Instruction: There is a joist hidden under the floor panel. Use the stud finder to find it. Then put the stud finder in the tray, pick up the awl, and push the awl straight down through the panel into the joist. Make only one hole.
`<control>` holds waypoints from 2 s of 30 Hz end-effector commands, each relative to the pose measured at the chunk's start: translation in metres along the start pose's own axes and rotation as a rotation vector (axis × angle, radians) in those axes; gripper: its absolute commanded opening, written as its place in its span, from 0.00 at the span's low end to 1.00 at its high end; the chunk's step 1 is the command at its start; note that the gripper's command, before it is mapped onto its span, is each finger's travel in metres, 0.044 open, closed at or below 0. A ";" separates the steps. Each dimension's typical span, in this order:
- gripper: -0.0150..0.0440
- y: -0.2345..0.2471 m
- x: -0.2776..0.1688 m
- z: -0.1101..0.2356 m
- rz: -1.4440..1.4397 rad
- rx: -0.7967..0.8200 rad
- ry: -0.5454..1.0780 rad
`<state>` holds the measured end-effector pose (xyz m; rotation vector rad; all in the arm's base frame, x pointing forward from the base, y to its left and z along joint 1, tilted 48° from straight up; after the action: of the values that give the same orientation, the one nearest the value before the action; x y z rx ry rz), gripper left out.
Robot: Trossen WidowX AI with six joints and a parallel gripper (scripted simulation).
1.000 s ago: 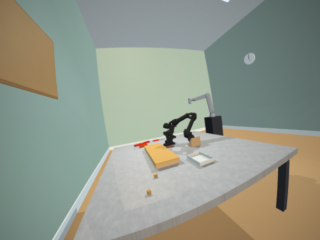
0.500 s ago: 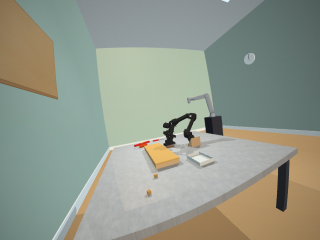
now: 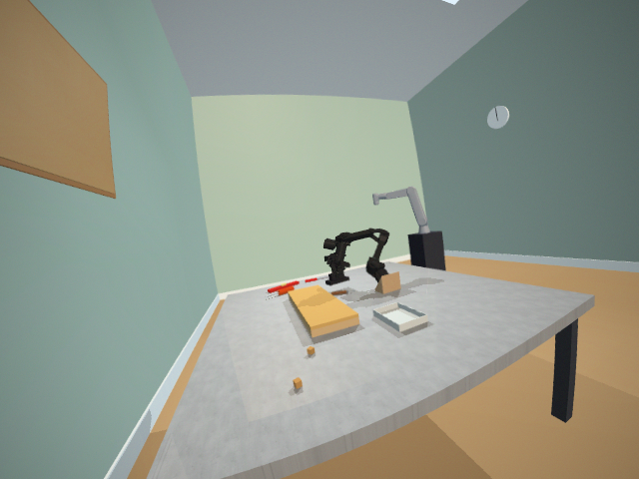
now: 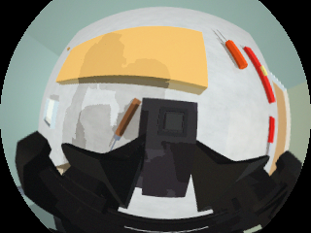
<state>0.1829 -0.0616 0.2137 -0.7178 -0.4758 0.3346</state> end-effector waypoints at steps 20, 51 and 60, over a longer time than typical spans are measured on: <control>0.25 -0.002 0.022 0.054 0.020 -0.043 -0.023; 0.25 0.000 0.155 0.017 -0.055 -0.076 -0.033; 0.25 0.007 0.192 -0.005 -0.078 -0.088 -0.036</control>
<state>0.3302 0.0217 0.2660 -0.7738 -0.5471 0.2585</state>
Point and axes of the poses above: the point midway between the two fingers, 35 mm back from their tips, its own z axis back along the fingers, its own y axis across the jaws, x = y × z, the point moved 2 cm from there along z, back along the fingers, and after that the axes turned 3 degrees about -z, right-handed, at the moved point
